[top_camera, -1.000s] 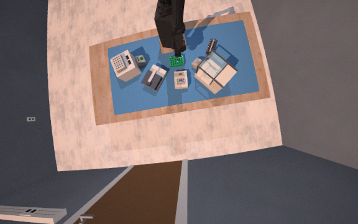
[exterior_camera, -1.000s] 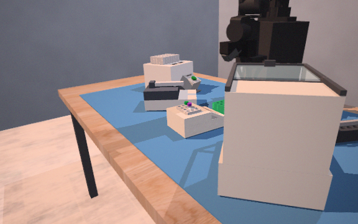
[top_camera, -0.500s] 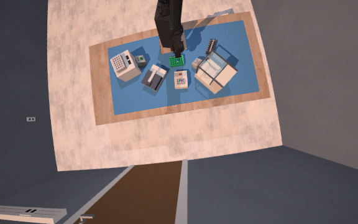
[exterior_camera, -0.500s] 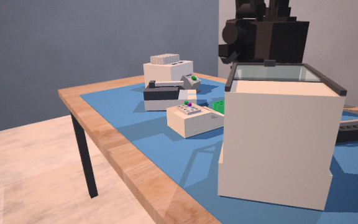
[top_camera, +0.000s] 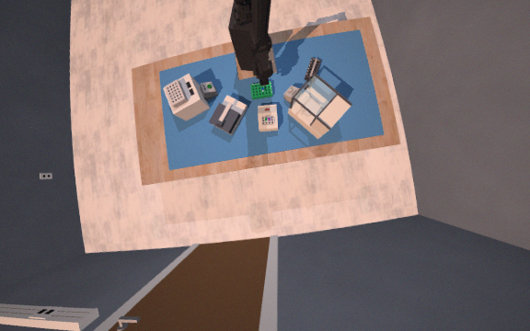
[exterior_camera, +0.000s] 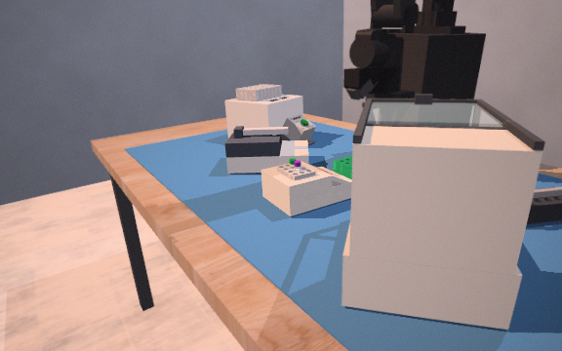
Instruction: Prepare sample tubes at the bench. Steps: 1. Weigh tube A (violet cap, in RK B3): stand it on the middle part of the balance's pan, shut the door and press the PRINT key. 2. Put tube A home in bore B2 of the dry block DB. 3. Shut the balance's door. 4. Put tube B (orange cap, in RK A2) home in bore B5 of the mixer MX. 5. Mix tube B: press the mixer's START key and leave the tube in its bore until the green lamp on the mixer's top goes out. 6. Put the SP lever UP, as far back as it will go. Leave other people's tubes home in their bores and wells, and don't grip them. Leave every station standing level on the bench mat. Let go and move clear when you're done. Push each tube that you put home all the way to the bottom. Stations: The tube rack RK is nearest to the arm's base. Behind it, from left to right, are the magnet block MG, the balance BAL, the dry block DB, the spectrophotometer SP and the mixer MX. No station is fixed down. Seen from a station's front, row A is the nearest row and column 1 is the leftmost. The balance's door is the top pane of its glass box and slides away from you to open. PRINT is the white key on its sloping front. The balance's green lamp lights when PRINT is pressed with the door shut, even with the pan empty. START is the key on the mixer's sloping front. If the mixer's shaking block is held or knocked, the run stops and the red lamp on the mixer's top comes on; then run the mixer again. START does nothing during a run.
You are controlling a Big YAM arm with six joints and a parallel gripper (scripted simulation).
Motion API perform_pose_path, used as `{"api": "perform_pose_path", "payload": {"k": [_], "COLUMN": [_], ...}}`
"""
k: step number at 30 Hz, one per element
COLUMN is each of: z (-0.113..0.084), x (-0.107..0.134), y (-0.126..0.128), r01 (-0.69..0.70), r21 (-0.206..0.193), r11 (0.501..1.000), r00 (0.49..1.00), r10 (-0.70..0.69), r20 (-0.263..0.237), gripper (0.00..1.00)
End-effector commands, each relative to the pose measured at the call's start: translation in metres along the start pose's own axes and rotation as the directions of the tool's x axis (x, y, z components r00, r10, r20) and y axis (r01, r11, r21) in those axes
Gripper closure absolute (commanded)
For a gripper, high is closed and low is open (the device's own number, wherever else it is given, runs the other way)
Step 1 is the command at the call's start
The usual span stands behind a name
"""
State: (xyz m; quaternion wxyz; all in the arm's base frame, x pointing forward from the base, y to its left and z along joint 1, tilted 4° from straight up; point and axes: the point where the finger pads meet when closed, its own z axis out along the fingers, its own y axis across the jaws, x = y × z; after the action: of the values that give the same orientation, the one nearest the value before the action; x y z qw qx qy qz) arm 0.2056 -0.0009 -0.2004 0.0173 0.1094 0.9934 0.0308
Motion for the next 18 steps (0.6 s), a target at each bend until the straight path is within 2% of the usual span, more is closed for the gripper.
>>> {"api": "perform_pose_path", "payload": {"k": [1, 18], "z": [-0.0054, -0.0043], "x": [0.0116, 0.0119], "y": [0.0021, 0.0019], "r01": [-0.001, -0.001], "r21": [0.001, 0.001], "r11": [1.000, 1.000], "r00": [1.000, 1.000], "r10": [0.001, 0.001], "r20": [-0.021, -0.024], "gripper": [0.64, 0.64]}}
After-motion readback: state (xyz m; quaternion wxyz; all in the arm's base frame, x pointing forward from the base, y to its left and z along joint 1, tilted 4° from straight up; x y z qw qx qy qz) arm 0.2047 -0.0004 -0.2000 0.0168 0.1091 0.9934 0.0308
